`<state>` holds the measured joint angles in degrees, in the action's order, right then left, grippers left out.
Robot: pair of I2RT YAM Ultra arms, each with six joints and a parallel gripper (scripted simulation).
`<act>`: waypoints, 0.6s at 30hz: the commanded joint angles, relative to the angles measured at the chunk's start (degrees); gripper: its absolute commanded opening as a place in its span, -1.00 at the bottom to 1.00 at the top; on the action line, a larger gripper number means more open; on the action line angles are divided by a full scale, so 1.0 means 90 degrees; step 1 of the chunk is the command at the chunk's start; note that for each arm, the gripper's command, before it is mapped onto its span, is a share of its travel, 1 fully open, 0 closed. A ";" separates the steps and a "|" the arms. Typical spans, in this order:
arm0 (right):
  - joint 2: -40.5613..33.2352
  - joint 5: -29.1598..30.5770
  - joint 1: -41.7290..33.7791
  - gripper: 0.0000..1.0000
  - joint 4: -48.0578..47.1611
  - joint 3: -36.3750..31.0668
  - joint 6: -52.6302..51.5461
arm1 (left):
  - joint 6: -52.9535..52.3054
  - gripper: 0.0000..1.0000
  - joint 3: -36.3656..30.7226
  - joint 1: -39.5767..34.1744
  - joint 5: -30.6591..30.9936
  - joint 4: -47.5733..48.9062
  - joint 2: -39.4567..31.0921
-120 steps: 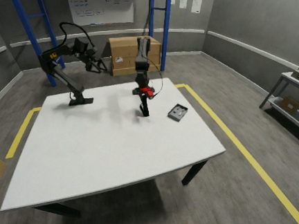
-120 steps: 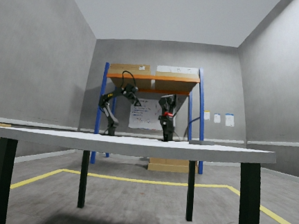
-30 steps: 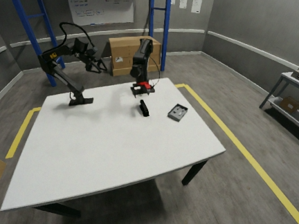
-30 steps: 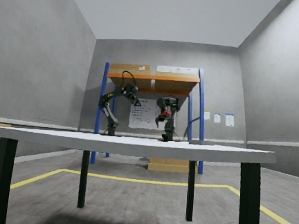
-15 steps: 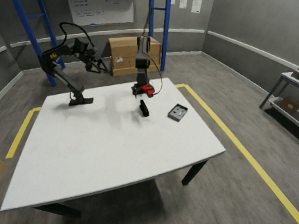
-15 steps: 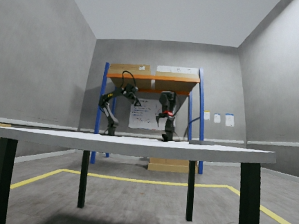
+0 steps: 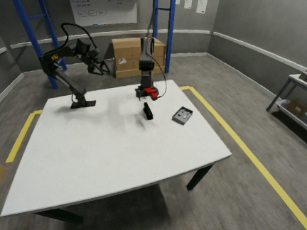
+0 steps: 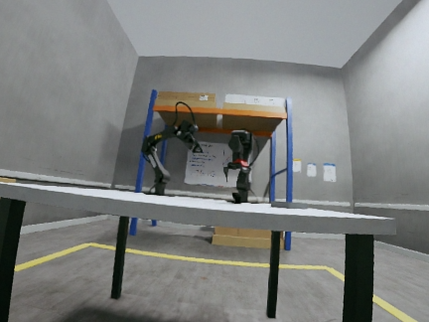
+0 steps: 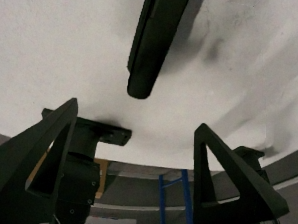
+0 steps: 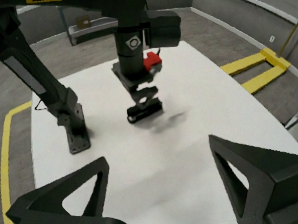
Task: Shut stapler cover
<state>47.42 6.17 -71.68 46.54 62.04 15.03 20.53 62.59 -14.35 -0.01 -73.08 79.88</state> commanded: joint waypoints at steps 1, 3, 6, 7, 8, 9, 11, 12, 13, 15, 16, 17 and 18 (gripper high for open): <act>-0.0122 0.0034 -0.0036 1.00 -0.0019 0.0147 -0.0014 | -0.0036 1.00 0.0216 0.0039 0.0007 -0.0087 -0.0042; -0.0122 0.0034 -0.0036 1.00 -0.0019 0.0147 -0.0014 | -0.0036 1.00 0.0217 0.0039 0.0007 -0.0087 -0.0042; -0.0122 0.0034 -0.0036 1.00 -0.0019 0.0147 -0.0014 | -0.0036 1.00 0.0217 0.0039 0.0007 -0.0087 -0.0042; -0.0122 0.0034 -0.0036 1.00 -0.0019 0.0147 -0.0014 | -0.0036 1.00 0.0217 0.0039 0.0007 -0.0087 -0.0042; -0.0122 0.0034 -0.0036 1.00 -0.0019 0.0147 -0.0014 | -0.0036 1.00 0.0217 0.0039 0.0007 -0.0087 -0.0042; -0.0122 0.0034 -0.0036 1.00 -0.0019 0.0147 -0.0014 | -0.0036 1.00 0.0217 0.0039 0.0007 -0.0087 -0.0042; -0.0199 0.0011 -0.0014 1.00 -0.0193 0.0212 -0.0092 | -0.0161 1.00 0.0143 0.0021 -0.0120 0.0119 -0.0117; -0.0137 0.0004 0.0077 1.00 -0.0318 0.0212 -0.0137 | -0.0262 1.00 0.0115 -0.0033 -0.0211 0.0275 -0.0177; -0.0120 -0.0034 0.0145 1.00 -0.0421 0.0145 -0.0170 | -0.0346 1.00 0.0080 -0.0083 -0.0279 0.0397 -0.0244; -0.0098 -0.0067 0.0425 1.00 -0.0743 0.0134 -0.0282 | -0.0630 1.00 -0.0133 -0.0173 -0.0496 0.0782 -0.0492; -0.0014 -0.0063 0.0676 1.00 -0.0905 0.0115 -0.0338 | -0.0776 1.00 -0.0286 -0.0236 -0.0602 0.0977 -0.0709; 0.0011 -0.0065 0.0922 1.00 -0.1068 0.0098 -0.0395 | -0.0926 1.00 -0.0447 -0.0291 -0.0686 0.1167 -0.0920; 0.0042 -0.0078 0.1180 1.00 -0.1244 0.0083 -0.0452 | -0.1072 1.00 -0.0619 -0.0339 -0.0751 0.1346 -0.1135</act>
<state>47.44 5.63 -65.25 41.36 62.02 13.26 15.51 59.27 -16.16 -3.42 -67.05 74.78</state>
